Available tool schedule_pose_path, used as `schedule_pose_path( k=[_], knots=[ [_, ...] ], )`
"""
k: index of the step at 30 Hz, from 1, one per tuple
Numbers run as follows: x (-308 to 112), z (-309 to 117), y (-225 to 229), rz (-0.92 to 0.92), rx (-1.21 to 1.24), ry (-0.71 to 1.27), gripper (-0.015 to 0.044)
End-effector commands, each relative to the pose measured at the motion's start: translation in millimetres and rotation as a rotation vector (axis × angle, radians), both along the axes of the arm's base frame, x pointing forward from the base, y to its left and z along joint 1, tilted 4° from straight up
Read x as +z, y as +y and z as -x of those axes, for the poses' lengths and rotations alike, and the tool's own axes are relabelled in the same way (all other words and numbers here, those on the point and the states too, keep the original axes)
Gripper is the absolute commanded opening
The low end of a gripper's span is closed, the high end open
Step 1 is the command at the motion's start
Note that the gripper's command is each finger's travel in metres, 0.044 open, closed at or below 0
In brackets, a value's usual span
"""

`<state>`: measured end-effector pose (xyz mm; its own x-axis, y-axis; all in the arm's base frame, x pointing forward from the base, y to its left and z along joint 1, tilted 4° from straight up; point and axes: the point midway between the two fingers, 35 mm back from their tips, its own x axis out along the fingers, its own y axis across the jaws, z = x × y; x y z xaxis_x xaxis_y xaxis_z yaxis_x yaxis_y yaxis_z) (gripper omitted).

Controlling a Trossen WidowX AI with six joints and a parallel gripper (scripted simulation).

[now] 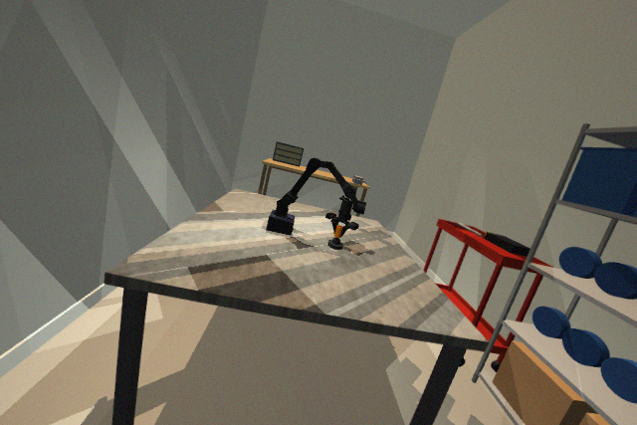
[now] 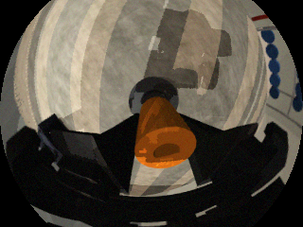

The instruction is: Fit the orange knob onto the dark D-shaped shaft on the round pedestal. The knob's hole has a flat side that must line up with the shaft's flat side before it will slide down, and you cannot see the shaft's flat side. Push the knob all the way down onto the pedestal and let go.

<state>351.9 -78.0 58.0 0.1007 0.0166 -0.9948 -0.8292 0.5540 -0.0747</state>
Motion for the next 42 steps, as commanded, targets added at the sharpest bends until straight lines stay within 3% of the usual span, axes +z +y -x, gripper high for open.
schedule_pose_path(
  k=[1, 12, 19, 42],
  knots=[
    [0.5, -1.6, 0.1, -0.002, 0.004, -0.004, 0.0000],
    [5.0, -2.7, -0.4, -0.001, 0.013, -0.004, 0.0000],
    [6.1, -4.4, -0.9, 0.020, 0.212, -0.008, 0.0000],
    [0.2, -0.3, 0.4, 0.020, 0.212, -0.007, 0.0000]
  ],
)
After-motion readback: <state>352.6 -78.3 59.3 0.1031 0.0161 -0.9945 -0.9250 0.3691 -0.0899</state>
